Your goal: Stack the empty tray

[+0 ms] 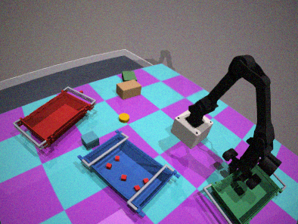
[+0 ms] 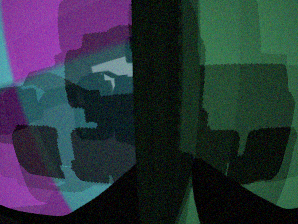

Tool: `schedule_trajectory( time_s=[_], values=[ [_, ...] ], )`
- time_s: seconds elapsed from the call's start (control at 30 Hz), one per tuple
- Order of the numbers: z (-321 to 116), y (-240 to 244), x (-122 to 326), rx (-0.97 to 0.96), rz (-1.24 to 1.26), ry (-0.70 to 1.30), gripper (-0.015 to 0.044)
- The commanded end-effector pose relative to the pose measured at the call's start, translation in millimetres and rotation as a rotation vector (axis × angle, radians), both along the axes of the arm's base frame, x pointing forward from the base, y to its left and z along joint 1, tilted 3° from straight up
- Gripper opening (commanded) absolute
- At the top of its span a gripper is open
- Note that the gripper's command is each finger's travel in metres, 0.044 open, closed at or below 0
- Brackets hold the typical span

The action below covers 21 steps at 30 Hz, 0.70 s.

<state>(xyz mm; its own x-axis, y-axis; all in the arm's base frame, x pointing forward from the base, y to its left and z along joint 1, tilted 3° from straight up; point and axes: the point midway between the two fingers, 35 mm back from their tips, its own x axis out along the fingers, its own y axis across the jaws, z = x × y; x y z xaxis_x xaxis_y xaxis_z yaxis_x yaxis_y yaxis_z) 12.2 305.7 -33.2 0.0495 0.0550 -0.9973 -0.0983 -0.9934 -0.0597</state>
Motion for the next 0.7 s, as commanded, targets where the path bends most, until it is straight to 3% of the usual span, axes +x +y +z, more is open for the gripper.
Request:
schedule_trajectory(
  time_s=[0.0, 0.37, 0.67],
  values=[
    [-1, -2, 0, -0.011, 0.003, -0.003, 0.0089],
    [5, -2, 0, -0.011, 0.003, -0.003, 0.0016],
    [58, -2, -3, -0.01, 0.003, -0.003, 0.0]
  ],
)
